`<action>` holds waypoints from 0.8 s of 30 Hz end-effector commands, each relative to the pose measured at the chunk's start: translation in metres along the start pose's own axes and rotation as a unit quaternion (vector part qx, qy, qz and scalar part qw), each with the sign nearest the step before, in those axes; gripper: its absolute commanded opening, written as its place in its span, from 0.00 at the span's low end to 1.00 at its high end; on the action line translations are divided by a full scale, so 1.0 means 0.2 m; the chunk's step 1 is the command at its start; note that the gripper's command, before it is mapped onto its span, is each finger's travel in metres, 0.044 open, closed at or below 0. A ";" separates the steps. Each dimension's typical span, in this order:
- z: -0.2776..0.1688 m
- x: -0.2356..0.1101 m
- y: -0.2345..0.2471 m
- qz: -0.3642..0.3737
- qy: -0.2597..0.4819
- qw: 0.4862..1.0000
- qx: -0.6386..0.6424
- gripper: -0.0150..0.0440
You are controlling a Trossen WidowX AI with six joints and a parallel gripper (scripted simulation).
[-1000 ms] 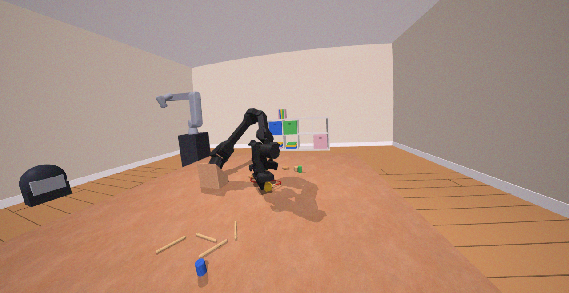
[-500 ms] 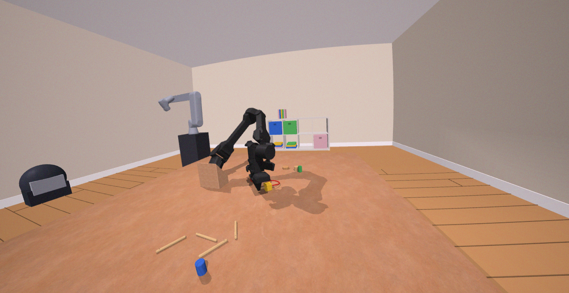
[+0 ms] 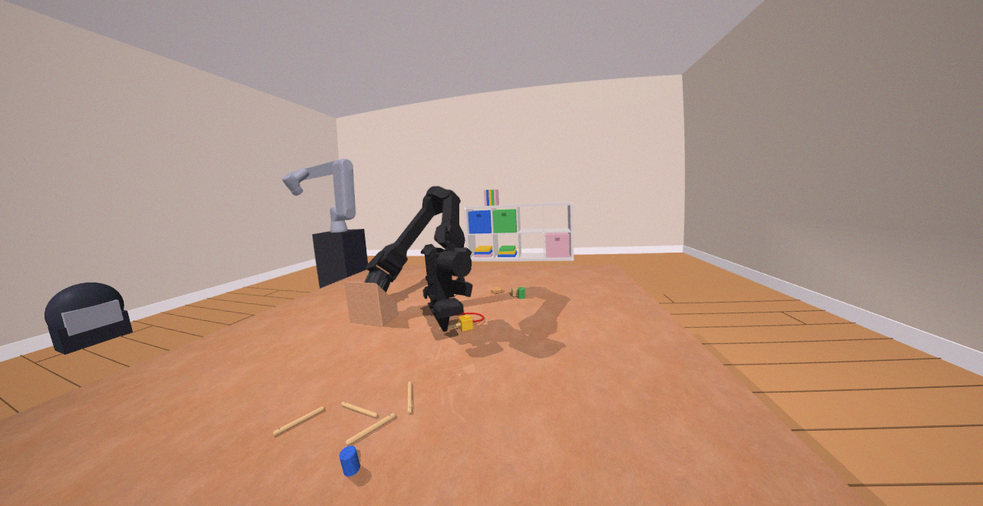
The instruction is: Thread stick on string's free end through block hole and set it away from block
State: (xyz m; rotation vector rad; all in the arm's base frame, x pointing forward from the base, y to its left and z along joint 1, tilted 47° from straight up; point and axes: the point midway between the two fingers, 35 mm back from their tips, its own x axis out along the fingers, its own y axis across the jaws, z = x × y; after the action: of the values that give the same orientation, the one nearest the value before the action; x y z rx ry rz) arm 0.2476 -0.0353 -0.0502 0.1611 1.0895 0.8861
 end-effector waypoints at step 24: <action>-0.14 0.01 0.02 -0.012 0.004 1.000 0.000 0.25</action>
State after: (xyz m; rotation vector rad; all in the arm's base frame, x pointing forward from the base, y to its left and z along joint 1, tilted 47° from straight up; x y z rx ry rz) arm 0.2285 -0.0420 -0.0615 0.1467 1.0926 0.8622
